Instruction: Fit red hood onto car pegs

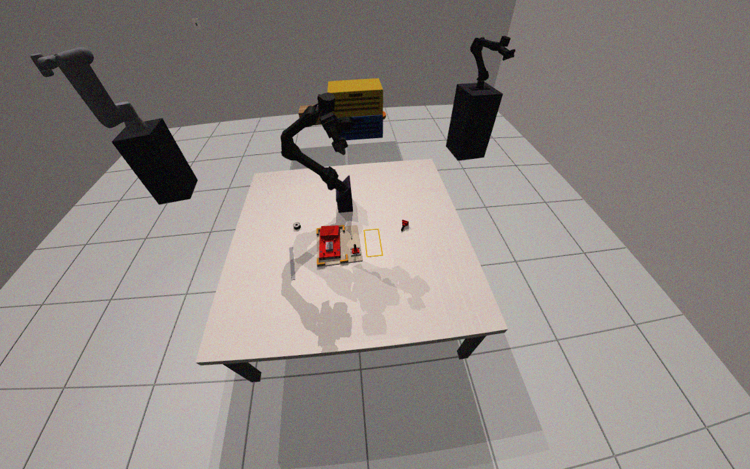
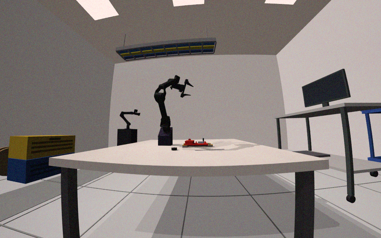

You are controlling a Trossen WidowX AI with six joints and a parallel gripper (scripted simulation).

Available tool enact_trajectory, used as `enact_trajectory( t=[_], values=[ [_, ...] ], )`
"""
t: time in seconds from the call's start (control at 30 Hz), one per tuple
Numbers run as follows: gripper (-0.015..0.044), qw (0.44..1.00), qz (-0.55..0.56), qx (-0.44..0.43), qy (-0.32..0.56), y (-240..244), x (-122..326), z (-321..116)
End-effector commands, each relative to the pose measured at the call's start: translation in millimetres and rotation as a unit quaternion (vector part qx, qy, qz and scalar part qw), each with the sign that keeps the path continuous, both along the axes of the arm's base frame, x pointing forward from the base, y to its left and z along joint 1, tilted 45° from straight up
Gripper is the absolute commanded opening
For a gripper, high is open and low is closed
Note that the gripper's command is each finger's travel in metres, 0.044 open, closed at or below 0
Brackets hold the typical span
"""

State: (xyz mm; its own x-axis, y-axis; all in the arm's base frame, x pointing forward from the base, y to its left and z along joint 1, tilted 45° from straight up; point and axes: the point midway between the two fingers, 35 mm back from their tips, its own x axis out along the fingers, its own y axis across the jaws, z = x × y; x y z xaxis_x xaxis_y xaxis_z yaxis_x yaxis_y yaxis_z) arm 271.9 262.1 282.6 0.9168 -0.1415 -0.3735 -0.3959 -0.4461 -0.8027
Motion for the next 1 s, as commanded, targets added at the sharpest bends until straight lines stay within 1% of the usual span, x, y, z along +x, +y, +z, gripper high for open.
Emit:
enact_trajectory(
  t=[0.0, 0.23, 0.5, 0.7, 0.97],
  values=[
    [0.044, 0.998, -0.038, -0.032, 0.032, -32.5, 19.5, -24.6],
    [0.044, 0.983, -0.129, -0.078, 0.106, -111.7, 47.0, -74.3],
    [0.044, 0.945, -0.237, -0.103, 0.202, -208.6, 46.5, -127.2],
    [0.044, 0.899, -0.326, -0.099, 0.276, -281.0, 23.6, -162.9],
    [0.044, 0.812, -0.423, -0.088, 0.392, -355.1, -33.7, -209.4]
  ],
)
